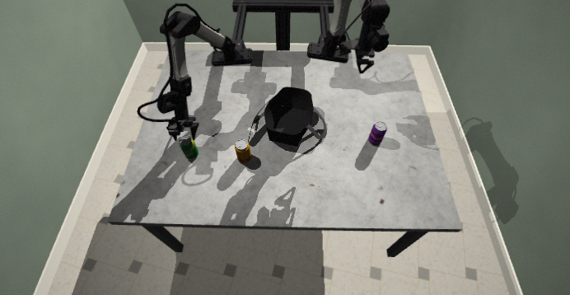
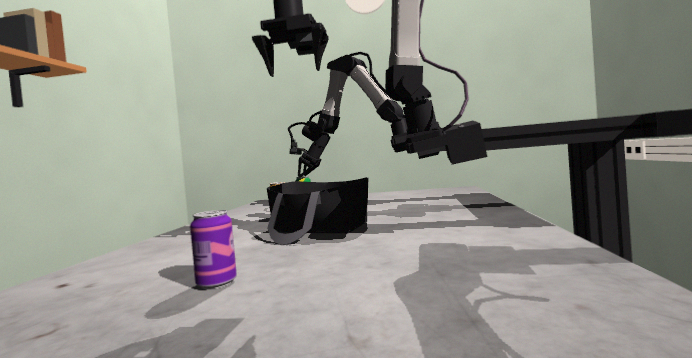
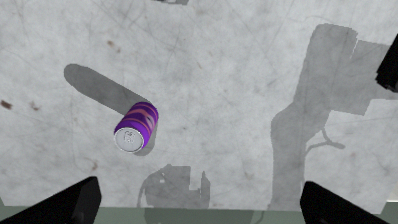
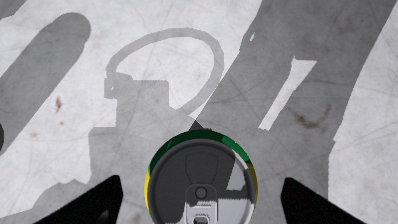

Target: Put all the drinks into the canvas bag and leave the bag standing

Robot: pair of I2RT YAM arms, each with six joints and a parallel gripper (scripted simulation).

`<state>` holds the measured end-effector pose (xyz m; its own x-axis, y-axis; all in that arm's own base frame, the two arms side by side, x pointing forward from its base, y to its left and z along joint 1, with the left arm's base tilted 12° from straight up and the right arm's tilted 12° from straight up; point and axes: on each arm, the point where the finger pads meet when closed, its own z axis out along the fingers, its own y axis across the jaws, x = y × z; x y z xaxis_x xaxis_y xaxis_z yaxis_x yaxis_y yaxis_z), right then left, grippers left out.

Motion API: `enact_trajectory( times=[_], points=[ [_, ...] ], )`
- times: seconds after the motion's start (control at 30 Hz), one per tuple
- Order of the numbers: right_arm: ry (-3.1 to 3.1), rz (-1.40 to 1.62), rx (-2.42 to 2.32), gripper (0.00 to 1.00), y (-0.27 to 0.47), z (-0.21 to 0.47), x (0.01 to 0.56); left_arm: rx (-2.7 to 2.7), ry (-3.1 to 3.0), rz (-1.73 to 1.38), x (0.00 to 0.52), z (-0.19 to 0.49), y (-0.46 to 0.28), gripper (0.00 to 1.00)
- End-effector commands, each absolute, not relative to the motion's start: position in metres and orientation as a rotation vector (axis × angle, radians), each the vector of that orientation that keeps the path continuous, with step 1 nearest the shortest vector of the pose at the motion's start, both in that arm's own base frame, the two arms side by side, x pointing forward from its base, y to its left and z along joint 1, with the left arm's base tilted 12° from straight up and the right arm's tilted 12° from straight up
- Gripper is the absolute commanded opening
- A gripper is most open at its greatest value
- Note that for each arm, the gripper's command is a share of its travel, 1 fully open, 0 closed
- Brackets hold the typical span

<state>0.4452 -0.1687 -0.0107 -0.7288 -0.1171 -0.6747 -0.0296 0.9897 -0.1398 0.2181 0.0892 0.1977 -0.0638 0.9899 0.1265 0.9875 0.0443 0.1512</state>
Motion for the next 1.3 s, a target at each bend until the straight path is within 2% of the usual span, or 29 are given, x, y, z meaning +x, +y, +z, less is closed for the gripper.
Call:
enact_trajectory(
  times=[0.0,1.17,1.27],
  points=[
    [2.346,-0.168,-0.114,0.84,-0.174,-0.012,0.452,2.136,2.243,0.325,0.22,0.2,0.088,1.0],
    [2.332,-0.175,-0.12,0.84,-0.182,-0.056,0.465,2.136,2.243,0.325,0.22,0.2,0.088,1.0],
    [2.31,-0.18,-0.127,0.84,-0.179,-0.041,0.47,2.136,2.243,0.325,0.22,0.2,0.088,1.0]
  ],
)
